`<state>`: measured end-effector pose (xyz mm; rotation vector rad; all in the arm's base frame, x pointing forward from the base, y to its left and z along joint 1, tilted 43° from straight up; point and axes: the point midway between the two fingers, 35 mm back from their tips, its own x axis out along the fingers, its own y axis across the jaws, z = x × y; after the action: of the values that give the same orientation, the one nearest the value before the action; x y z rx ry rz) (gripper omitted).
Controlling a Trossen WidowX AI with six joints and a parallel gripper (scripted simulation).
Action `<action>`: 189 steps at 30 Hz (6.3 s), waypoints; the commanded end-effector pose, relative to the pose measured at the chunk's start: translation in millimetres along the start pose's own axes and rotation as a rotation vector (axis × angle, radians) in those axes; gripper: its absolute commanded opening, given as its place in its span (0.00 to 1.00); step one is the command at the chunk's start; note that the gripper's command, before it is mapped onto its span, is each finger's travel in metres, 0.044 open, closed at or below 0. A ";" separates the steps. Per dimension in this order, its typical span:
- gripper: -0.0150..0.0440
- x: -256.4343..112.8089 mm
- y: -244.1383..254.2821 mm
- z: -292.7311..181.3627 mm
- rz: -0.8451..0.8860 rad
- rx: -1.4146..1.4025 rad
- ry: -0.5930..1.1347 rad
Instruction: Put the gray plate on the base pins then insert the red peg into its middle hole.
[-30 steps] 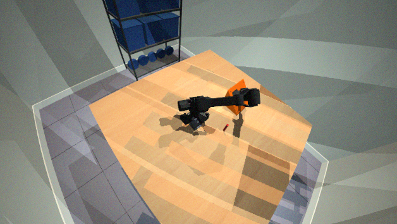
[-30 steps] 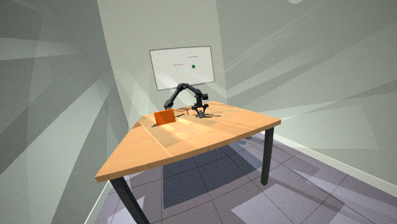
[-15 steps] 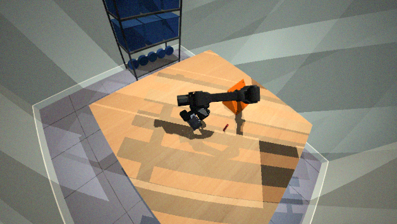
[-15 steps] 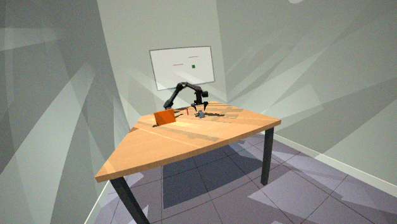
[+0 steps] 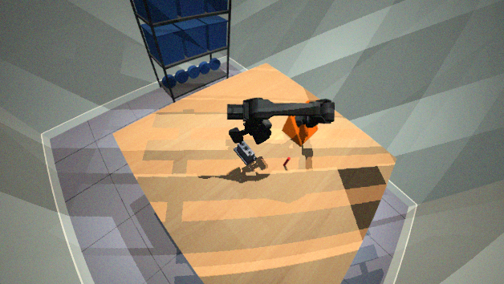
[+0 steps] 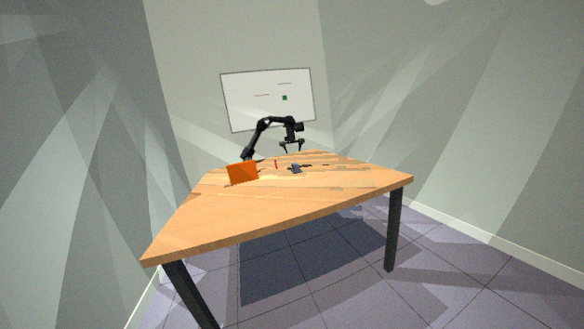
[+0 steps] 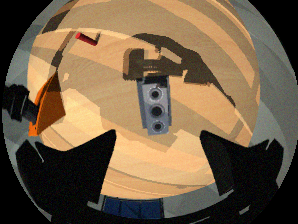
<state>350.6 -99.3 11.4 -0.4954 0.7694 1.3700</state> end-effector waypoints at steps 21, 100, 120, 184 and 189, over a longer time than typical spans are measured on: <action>1.00 -7.3 94.2 121.6 -0.002 1.665 0.004; 1.00 92.0 152.3 155.3 0.012 2.457 0.005; 0.42 100.7 153.4 155.7 0.015 2.457 0.004; 0.25 18.6 91.1 117.9 -0.025 2.454 -0.003; 0.25 17.6 79.2 109.0 -0.025 2.454 -0.002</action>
<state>286.2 11.1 86.3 1.4029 1.7066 -0.3045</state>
